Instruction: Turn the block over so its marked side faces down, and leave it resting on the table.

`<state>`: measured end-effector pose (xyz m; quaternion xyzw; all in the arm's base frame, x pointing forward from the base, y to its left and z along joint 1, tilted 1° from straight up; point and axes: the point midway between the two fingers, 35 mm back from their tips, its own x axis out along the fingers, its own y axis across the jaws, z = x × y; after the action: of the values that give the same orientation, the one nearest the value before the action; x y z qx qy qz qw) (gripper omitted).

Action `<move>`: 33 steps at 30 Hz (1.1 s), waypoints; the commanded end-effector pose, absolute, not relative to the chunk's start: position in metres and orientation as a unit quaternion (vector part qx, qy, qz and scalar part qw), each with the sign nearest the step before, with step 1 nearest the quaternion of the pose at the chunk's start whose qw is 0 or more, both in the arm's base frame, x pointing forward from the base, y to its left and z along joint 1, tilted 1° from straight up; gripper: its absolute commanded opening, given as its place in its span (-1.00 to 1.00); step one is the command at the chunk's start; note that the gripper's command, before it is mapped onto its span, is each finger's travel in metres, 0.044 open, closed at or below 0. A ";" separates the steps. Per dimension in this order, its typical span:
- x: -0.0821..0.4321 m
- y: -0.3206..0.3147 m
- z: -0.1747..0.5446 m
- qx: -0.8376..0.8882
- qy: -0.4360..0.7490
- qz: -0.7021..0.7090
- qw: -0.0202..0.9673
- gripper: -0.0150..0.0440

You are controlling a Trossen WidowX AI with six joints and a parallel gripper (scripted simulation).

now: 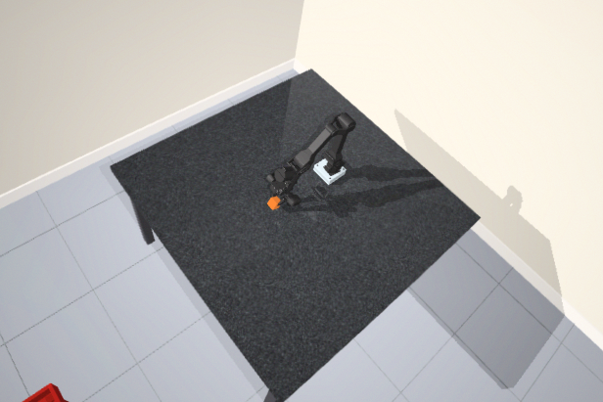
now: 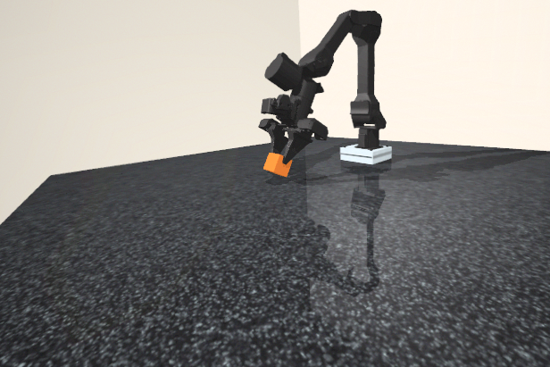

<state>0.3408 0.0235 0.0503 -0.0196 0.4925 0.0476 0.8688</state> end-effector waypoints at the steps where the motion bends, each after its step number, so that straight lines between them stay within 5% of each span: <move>1: 0.341 0.024 0.046 -0.015 0.479 0.049 0.876 -0.49; 33: 0.341 0.025 0.016 -0.003 0.266 0.051 0.963 -0.49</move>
<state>0.3494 0.0244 0.0197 -0.0075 0.2801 0.0488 0.9587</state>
